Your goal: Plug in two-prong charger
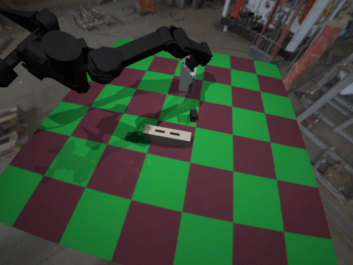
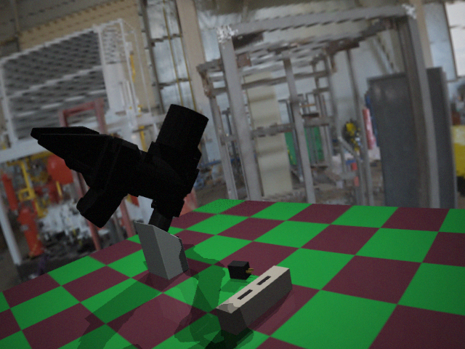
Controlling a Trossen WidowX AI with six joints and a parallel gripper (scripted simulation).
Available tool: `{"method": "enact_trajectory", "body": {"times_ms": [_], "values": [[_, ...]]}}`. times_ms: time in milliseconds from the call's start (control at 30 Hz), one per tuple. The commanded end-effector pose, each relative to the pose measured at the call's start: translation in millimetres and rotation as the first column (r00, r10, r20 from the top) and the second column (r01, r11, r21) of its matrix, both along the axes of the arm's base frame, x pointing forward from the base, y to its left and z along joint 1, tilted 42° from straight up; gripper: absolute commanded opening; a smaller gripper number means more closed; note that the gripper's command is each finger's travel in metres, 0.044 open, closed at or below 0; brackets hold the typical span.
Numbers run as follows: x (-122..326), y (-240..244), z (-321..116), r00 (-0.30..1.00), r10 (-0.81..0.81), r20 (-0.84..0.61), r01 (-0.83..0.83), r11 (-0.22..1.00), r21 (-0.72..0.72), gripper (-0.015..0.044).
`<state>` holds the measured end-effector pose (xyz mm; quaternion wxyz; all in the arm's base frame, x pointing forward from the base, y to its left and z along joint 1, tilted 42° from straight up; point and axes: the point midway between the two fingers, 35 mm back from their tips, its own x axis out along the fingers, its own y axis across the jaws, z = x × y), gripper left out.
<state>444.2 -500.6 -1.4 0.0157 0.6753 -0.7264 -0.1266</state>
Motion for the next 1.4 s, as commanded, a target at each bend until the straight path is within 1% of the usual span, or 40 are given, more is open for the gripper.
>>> {"method": "enact_trajectory", "body": {"times_ms": [0, 33, 367, 700, 1033, 1367], "values": [[0.5, 0.4, 0.0, 1.000, 0.002, 0.002, -0.002, 1.000, 0.001, 0.0426], [2.1, 1.6, 0.0, 1.000, 0.009, 0.010, -0.009, 1.000, 0.006, 0.0440], [30.5, 29.5, -1.6, 0.979, 0.124, 0.163, -0.142, 0.985, 0.102, 0.0440], [51.9, 66.0, -5.9, 0.928, 0.173, 0.330, -0.254, 0.941, 0.222, 0.0440], [64.6, 109.4, -10.5, 0.867, 0.151, 0.474, -0.344, 0.870, 0.354, 0.0440], [67.5, 157.1, -15.9, 0.812, 0.055, 0.581, -0.403, 0.772, 0.491, 0.0440]]}}
